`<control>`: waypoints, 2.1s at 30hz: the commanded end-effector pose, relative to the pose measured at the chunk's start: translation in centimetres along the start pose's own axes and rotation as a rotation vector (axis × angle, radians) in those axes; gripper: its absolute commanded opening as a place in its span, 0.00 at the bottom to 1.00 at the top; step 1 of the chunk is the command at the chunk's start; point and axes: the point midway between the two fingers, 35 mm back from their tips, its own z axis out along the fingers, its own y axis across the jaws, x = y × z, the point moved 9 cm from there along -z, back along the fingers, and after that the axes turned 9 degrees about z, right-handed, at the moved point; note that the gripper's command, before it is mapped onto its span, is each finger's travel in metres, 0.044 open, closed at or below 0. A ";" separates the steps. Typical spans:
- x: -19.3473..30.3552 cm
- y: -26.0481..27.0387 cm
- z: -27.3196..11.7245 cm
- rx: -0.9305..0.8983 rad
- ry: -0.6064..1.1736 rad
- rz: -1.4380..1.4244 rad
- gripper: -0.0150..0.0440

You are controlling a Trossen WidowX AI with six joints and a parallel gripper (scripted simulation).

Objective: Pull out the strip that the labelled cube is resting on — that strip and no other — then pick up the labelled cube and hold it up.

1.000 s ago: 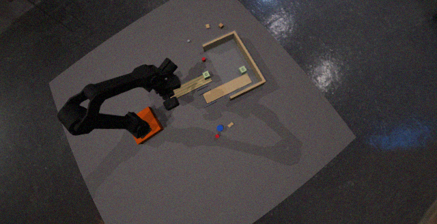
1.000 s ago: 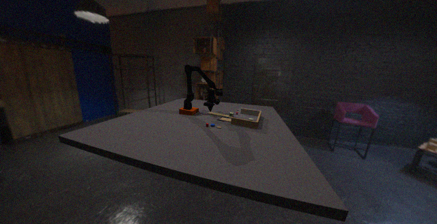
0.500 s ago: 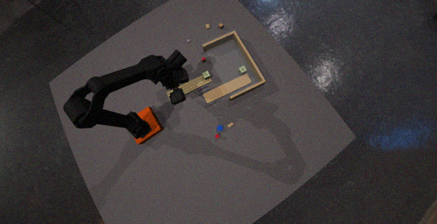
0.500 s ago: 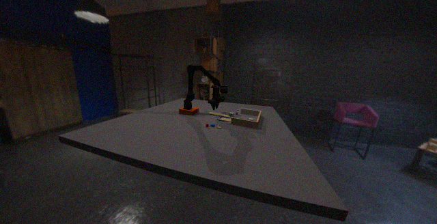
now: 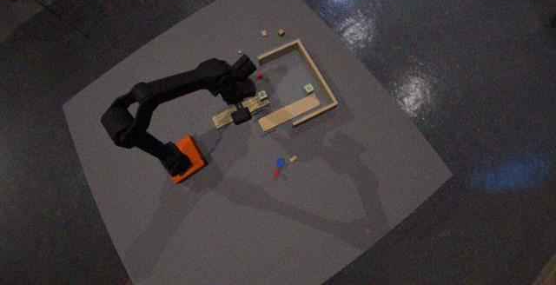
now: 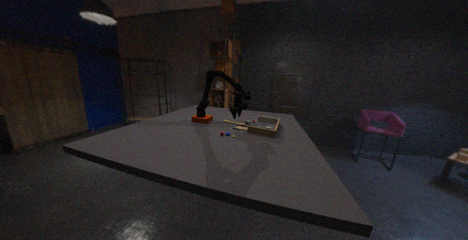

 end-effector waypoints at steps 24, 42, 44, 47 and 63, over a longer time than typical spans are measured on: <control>-9.4 2.6 -1.6 -0.008 -0.008 -0.006 0.96; -9.5 2.6 1.2 -0.008 -0.008 -0.006 0.68; -9.5 2.6 1.5 -0.008 -0.008 -0.006 0.68; -9.5 2.6 2.0 -0.008 -0.008 -0.006 0.68; -9.5 2.6 3.6 -0.004 -0.011 -0.003 0.59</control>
